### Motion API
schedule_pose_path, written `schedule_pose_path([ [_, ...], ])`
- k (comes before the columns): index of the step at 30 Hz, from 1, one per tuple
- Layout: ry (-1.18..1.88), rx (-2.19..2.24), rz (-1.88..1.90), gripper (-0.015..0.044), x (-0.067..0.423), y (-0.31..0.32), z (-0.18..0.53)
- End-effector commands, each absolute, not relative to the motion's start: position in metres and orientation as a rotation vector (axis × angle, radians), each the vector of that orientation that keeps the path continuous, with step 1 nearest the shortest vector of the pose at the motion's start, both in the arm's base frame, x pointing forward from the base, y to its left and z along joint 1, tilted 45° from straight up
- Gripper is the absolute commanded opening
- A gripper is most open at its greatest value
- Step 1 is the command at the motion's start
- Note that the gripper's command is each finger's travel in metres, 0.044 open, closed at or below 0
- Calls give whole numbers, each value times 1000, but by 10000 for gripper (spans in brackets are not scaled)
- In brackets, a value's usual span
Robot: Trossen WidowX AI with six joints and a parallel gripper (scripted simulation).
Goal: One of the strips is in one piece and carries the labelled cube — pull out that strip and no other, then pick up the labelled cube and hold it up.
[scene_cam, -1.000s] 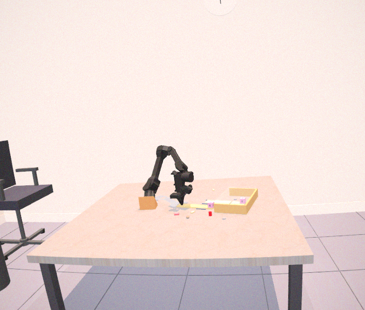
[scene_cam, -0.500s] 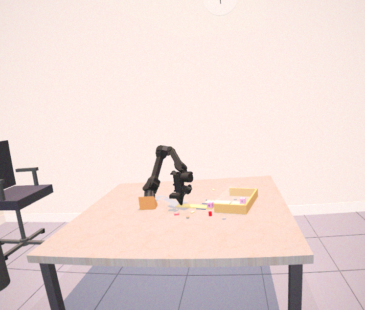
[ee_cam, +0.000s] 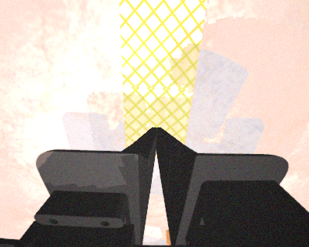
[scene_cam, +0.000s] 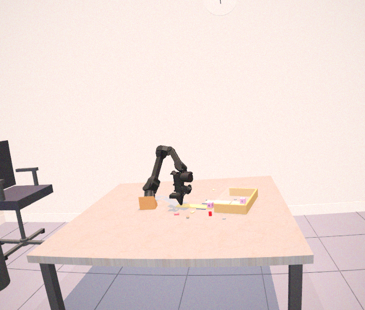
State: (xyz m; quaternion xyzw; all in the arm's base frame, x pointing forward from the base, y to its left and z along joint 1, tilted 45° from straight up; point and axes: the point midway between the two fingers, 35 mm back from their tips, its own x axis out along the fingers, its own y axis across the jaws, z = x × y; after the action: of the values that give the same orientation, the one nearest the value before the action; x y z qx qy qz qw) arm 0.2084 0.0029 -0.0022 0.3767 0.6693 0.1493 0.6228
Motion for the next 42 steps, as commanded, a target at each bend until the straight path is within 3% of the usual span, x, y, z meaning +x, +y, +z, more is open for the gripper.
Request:
schedule_pose_path([
  [1, 1565, 874, 345, 0, 200, 7, -5],
  [14, 1566, 872, 344, 0, 208, -27, 27],
  [31, 1595, 963, 252, 440, 264, -45, 15],
  [42, 1593, 962, 252, 440, 299, -58, 8],
])
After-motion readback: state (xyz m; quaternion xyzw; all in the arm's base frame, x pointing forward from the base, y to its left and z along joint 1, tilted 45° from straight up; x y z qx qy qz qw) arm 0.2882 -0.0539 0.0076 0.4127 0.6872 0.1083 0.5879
